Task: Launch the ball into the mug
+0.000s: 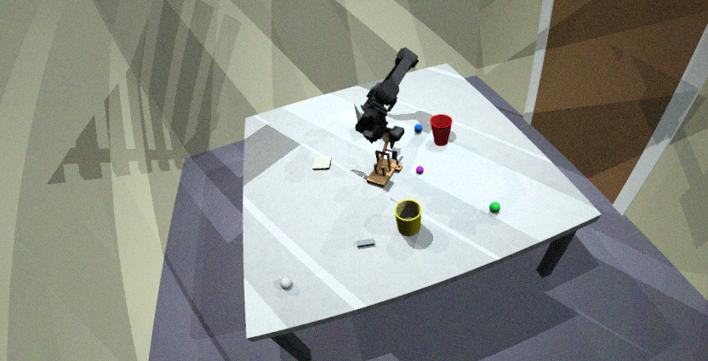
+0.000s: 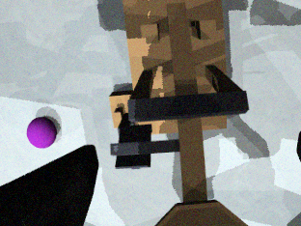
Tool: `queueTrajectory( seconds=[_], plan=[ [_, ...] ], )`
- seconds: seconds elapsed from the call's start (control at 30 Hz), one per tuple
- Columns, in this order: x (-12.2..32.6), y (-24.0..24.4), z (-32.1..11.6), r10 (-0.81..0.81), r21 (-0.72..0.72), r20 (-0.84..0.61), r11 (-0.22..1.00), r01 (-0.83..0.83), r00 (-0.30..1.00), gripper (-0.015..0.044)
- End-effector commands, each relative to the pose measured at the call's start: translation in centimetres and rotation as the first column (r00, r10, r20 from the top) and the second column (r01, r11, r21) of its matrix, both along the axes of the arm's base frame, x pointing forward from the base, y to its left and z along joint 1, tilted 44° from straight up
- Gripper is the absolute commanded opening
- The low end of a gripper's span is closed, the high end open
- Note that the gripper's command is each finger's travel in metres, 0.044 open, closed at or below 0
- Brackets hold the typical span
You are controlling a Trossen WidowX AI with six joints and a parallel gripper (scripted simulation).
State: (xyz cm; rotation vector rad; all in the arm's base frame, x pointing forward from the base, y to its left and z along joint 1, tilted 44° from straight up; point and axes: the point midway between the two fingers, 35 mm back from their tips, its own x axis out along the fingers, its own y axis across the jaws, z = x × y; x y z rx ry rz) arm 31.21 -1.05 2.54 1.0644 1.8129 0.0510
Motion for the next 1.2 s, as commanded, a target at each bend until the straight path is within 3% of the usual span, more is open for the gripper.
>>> queueTrajectory(
  seconds=[0.0,0.47,1.17],
  plan=[
    [0.3,-0.2,0.3,0.007,0.004,0.015,1.000,-0.007,1.000,0.0361],
    [0.3,-0.2,0.3,0.007,0.004,0.015,1.000,-0.007,1.000,0.0000],
    [-0.5,1.5,-0.5,0.006,0.002,0.015,1.000,-0.006,1.000,0.0000]
  ],
)
